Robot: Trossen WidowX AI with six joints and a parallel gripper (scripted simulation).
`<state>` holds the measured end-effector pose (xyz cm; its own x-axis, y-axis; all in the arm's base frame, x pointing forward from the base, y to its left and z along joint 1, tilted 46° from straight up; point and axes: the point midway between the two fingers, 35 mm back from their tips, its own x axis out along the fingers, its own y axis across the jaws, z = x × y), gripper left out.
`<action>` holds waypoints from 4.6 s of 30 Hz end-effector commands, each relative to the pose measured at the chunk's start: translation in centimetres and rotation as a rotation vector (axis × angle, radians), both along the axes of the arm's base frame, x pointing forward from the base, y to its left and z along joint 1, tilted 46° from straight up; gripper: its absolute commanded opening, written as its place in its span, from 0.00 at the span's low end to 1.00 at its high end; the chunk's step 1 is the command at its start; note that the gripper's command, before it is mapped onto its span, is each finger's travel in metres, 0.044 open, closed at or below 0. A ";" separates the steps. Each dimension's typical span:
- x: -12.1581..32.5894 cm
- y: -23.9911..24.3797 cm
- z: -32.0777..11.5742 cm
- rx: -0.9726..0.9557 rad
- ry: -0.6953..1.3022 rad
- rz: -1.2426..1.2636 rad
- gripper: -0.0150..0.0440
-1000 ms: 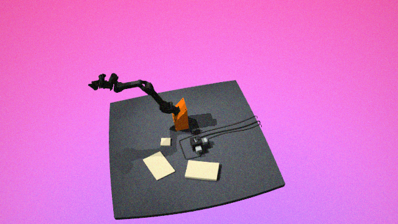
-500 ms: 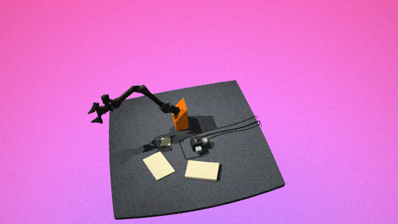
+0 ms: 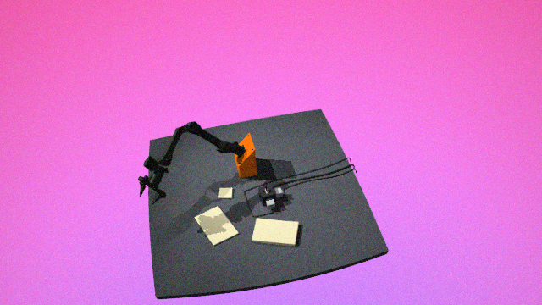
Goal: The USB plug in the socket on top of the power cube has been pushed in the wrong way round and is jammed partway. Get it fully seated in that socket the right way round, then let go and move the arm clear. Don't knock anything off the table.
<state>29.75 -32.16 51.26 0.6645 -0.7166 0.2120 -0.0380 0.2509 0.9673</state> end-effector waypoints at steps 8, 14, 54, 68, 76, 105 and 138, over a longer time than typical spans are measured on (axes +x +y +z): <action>11.2 5.2 -15.3 0.417 0.223 0.166 1.00; 14.8 10.3 -23.6 0.595 0.396 0.191 1.00; -0.6 39.2 -53.7 0.283 1.567 -0.191 1.00; -0.6 38.4 -54.6 0.283 1.567 -0.192 1.00; -0.6 37.8 -55.1 0.283 1.566 -0.192 1.00; -0.5 37.2 -55.7 0.289 1.562 -0.191 0.47; -0.5 37.7 -55.3 0.289 1.563 -0.191 0.25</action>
